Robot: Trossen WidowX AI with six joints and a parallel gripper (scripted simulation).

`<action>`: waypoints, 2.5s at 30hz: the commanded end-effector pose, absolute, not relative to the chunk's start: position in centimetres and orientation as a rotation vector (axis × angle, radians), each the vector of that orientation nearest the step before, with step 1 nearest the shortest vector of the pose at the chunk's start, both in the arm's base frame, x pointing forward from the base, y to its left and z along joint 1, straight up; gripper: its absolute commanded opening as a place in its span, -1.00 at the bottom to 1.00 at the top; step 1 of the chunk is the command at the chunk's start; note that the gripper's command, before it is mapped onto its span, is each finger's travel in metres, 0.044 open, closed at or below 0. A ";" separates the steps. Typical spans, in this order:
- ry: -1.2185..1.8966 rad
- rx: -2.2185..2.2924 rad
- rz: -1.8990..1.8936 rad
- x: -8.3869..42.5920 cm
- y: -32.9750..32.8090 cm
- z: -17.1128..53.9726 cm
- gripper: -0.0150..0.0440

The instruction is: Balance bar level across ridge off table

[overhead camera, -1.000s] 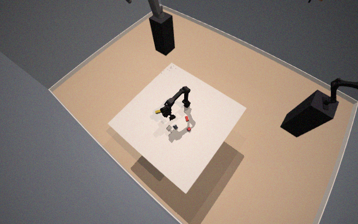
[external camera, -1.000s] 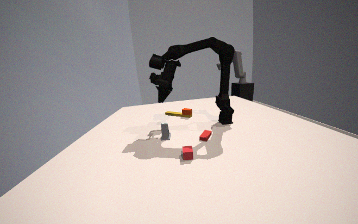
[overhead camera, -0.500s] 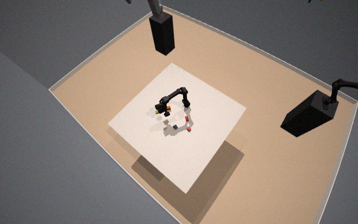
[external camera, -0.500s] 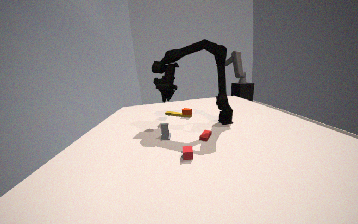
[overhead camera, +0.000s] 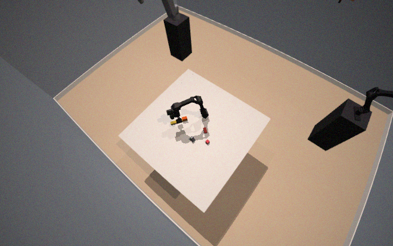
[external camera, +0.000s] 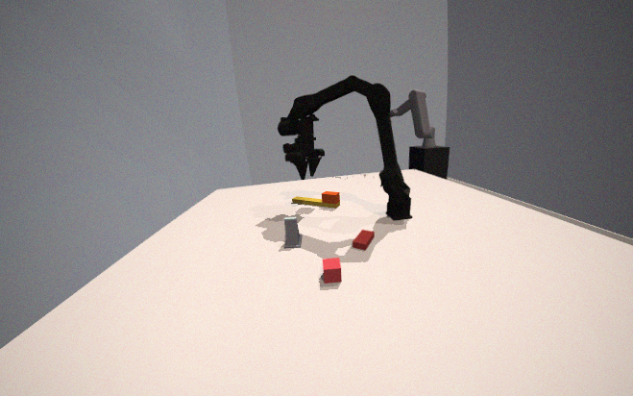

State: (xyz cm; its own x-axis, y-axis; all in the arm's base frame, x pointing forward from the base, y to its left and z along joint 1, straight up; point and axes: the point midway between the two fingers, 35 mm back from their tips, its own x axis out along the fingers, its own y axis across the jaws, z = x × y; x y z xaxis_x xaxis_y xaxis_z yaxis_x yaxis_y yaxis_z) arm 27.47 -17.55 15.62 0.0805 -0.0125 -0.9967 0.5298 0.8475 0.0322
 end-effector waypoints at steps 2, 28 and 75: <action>1.479 0.468 -0.483 26.1 -19.5 15.5 0.58; 1.486 0.474 -0.491 26.1 -20.0 6.8 0.58; 1.485 0.480 -0.489 26.3 -20.1 6.8 -0.49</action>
